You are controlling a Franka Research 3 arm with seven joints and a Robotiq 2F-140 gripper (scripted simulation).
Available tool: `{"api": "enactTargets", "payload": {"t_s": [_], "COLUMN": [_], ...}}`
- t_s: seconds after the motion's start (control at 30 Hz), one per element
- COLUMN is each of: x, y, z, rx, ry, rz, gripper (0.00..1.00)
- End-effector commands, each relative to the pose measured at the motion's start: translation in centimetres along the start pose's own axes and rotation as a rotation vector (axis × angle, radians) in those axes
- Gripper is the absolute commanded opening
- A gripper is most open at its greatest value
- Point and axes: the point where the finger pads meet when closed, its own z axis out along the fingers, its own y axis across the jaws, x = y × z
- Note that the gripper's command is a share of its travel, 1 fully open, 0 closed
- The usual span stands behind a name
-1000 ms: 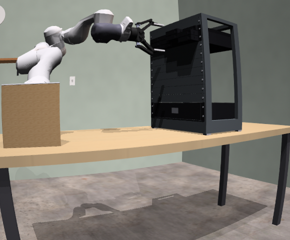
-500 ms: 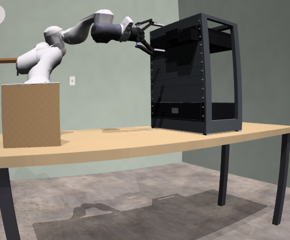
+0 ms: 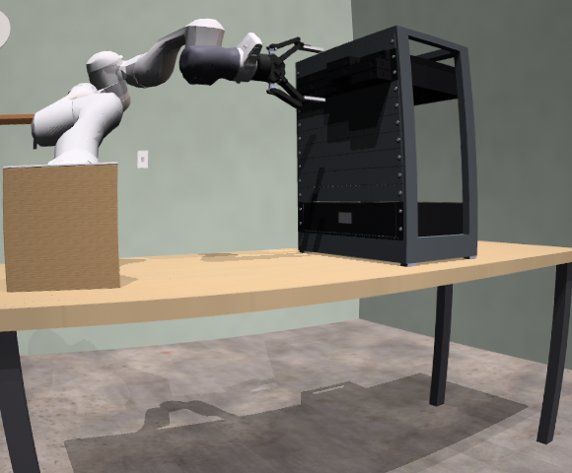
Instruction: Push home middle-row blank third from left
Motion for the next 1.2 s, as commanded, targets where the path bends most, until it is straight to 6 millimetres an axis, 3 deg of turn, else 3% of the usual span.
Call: {"api": "enactTargets", "payload": {"t_s": [0.0,1.03,1.07,1.17], "x": [0.01,0.01,0.01,0.01], "y": [-0.05,-0.05,-0.05,-0.05], "z": [0.03,0.03,0.03,0.03], "rx": [0.002,0.002,0.002,0.002], "ry": [0.001,0.001,0.001,0.001], "rz": [0.007,0.007,0.007,0.007], "gripper": [1.00,1.00,0.00,0.00]}}
